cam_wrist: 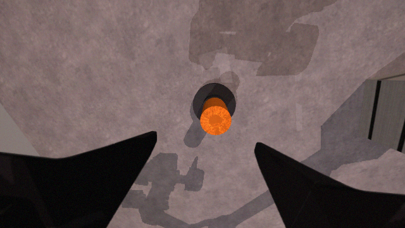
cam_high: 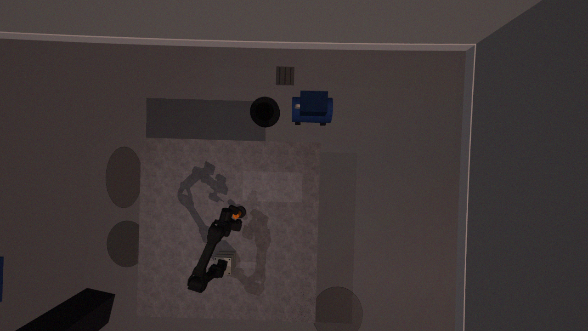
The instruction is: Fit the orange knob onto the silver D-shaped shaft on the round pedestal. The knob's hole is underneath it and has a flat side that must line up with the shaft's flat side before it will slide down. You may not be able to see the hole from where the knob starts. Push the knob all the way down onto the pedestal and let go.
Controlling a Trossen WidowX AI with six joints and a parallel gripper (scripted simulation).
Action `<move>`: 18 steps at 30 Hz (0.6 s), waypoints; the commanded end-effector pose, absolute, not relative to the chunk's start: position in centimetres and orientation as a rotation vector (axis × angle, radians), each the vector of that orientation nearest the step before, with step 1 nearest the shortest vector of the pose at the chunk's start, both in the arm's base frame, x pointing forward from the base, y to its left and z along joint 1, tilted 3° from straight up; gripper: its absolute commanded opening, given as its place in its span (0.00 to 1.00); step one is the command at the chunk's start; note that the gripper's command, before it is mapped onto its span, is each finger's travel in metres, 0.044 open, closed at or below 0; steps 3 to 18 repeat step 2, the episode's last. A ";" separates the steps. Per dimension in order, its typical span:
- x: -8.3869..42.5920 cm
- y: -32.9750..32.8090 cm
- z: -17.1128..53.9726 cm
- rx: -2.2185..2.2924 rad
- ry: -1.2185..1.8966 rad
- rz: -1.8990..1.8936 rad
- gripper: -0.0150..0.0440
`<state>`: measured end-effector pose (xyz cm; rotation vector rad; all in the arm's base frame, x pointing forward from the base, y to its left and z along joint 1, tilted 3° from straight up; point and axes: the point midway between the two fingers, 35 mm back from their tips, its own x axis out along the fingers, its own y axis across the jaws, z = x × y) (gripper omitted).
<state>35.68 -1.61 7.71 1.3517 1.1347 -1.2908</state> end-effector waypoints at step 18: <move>35.5 -1.6 7.5 1.334 1.159 -1.311 1.00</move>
